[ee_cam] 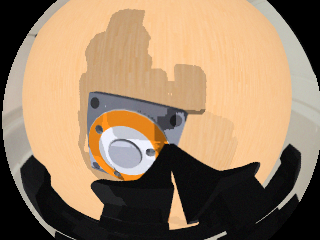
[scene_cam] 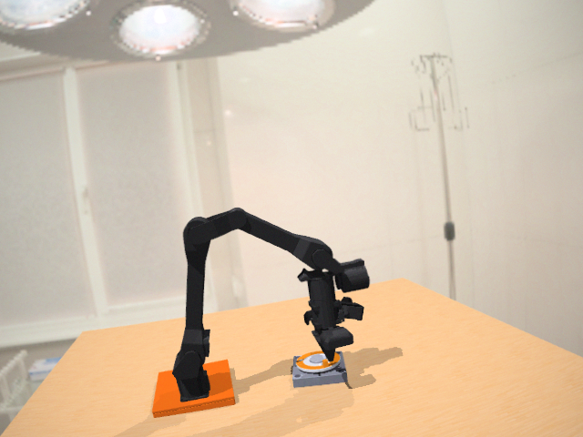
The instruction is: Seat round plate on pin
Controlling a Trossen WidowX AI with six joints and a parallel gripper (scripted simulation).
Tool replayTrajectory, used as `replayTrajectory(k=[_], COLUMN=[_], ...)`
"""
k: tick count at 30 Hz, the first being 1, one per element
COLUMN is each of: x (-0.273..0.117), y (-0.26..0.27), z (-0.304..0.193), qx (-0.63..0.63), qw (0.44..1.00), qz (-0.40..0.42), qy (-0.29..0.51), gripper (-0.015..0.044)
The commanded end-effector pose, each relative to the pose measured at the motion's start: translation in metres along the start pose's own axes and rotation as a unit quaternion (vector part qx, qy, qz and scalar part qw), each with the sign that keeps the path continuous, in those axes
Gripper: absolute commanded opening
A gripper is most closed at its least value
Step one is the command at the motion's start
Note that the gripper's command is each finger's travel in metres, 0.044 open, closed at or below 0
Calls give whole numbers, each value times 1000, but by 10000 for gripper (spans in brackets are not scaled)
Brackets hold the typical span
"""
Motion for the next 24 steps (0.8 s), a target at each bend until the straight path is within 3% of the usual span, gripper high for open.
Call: replayTrajectory(k=[1,24], x=[4,3], y=[-1,-2], z=[-7,-11], qx=[-2,-2], qw=[1000,1000], qz=[-2,-2], qy=[10,10], gripper=[0,0])
Point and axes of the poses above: the point midway between the two fingers, 35 mm back from their tips, its own x axis out along the fingers, its own y axis across the jaws, z = x × y, the point moved 1 cm from there along -x, back along the fingers, and after that the axes turned 3 degrees about x, right-handed, at the moved point
